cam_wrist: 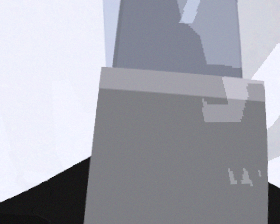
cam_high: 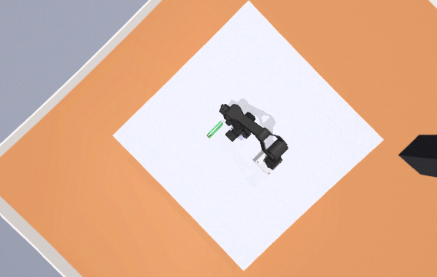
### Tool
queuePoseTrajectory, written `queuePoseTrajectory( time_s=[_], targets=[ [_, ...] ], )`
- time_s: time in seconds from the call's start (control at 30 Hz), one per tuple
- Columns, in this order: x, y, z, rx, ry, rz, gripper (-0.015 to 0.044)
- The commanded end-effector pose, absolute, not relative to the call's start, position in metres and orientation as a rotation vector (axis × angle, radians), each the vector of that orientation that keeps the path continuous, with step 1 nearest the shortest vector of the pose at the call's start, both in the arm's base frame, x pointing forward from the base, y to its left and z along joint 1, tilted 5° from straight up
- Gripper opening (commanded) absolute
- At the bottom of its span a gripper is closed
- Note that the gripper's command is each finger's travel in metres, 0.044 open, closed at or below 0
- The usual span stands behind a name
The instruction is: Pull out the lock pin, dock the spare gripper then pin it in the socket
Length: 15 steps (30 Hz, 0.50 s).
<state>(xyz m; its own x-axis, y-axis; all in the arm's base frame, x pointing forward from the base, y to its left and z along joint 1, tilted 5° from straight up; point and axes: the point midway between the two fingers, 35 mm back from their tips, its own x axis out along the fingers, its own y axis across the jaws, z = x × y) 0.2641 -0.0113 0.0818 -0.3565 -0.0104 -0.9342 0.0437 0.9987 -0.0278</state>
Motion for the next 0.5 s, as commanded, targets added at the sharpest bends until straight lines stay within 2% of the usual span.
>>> queuePoseTrajectory(
  time_s=[0.0, 0.13, 0.47],
  targets=[
    [0.2642, -0.0113, 0.0818, 0.024, 1.933, -0.056, 0.0000],
    [0.2642, -0.0113, 0.0818, 0.024, 1.933, -0.056, 0.0000],
    [0.2642, -0.0113, 0.0818, 0.024, 1.933, -0.056, 0.0262]
  ],
)
